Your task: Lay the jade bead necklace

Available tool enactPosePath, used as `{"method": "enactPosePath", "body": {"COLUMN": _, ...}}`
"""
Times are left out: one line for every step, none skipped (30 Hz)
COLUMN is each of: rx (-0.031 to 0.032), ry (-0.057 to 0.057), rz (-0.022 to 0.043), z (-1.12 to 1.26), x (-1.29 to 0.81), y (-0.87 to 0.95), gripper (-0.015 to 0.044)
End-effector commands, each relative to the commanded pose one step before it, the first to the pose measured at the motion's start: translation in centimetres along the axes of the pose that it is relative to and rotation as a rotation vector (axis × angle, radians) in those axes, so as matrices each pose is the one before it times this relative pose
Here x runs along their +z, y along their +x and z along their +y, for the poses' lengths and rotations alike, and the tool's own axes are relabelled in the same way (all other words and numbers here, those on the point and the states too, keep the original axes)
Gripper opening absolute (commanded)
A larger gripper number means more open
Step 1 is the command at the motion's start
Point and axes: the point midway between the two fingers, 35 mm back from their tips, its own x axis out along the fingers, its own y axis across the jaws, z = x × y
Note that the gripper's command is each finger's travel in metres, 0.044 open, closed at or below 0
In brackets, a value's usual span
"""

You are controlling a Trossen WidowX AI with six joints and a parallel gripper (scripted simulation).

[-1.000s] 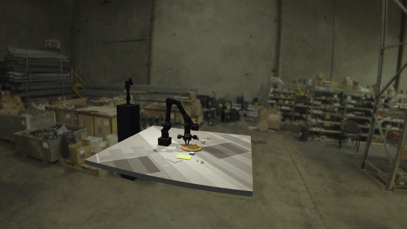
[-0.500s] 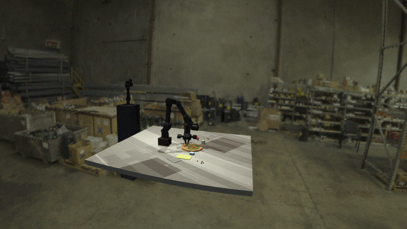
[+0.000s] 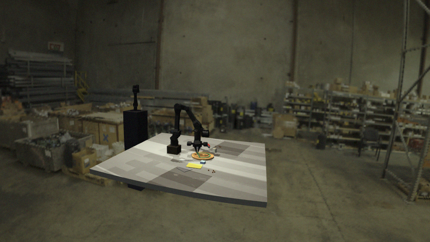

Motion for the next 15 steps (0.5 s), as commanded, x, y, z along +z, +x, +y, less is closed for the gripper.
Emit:
{"method": "enactPosePath", "body": {"rx": -0.00777, "ry": 0.0034, "rz": 0.00209, "z": -0.280, "x": -0.076, "y": 0.094, "gripper": 0.0000}}
{"method": "enactPosePath", "body": {"rx": 0.00000, "ry": 0.0000, "rz": 0.00000, "z": 0.000, "x": 0.000, "y": 0.025, "gripper": 0.0000}}
{"method": "enactPosePath", "body": {"rx": -0.00001, "ry": 0.0000, "rz": 0.00000, "z": 0.000, "x": 0.000, "y": 0.076, "gripper": 0.0000}}
{"method": "enactPosePath", "body": {"rx": -0.00001, "ry": 0.0000, "rz": 0.00001, "z": 0.000, "x": 0.000, "y": 0.126, "gripper": 0.0000}}
{"method": "enactPosePath", "body": {"rx": -0.00002, "ry": 0.0000, "rz": 0.00001, "z": -0.001, "x": -0.001, "y": 0.159, "gripper": 0.0000}}
{"method": "enactPosePath", "body": {"rx": -0.00002, "ry": 0.0000, "rz": 0.00001, "z": -0.002, "x": -0.001, "y": 0.159, "gripper": 0.0000}}
{"method": "enactPosePath", "body": {"rx": -0.00001, "ry": 0.0000, "rz": 0.00001, "z": -0.003, "x": -0.001, "y": 0.126, "gripper": 0.0000}}
{"method": "enactPosePath", "body": {"rx": -0.00001, "ry": 0.0000, "rz": 0.00000, "z": -0.002, "x": -0.001, "y": 0.075, "gripper": 0.0000}}
{"method": "enactPosePath", "body": {"rx": 0.00000, "ry": 0.0000, "rz": 0.00000, "z": -0.001, "x": 0.000, "y": 0.025, "gripper": 0.0000}}
{"method": "enactPosePath", "body": {"rx": 0.00000, "ry": 0.0000, "rz": 0.00000, "z": 0.000, "x": 0.000, "y": 0.000, "gripper": 0.0000}}
{"method": "enactPosePath", "body": {"rx": 0.00000, "ry": 0.0000, "rz": 0.00000, "z": 0.000, "x": 0.000, "y": 0.000, "gripper": 0.0000}}
{"method": "enactPosePath", "body": {"rx": 0.00000, "ry": 0.0000, "rz": 0.00000, "z": 0.000, "x": 0.000, "y": 0.000, "gripper": 0.0000}}
{"method": "enactPosePath", "body": {"rx": 0.00784, "ry": -0.0034, "rz": -0.00208, "z": 0.260, "x": 0.064, "y": -0.282, "gripper": 0.0026}}
{"method": "enactPosePath", "body": {"rx": 0.00000, "ry": 0.0000, "rz": 0.00000, "z": 0.000, "x": 0.000, "y": 0.000, "gripper": 0.0053}}
{"method": "enactPosePath", "body": {"rx": 0.00000, "ry": 0.0000, "rz": 0.00000, "z": 0.000, "x": 0.000, "y": 0.000, "gripper": 0.0079}}
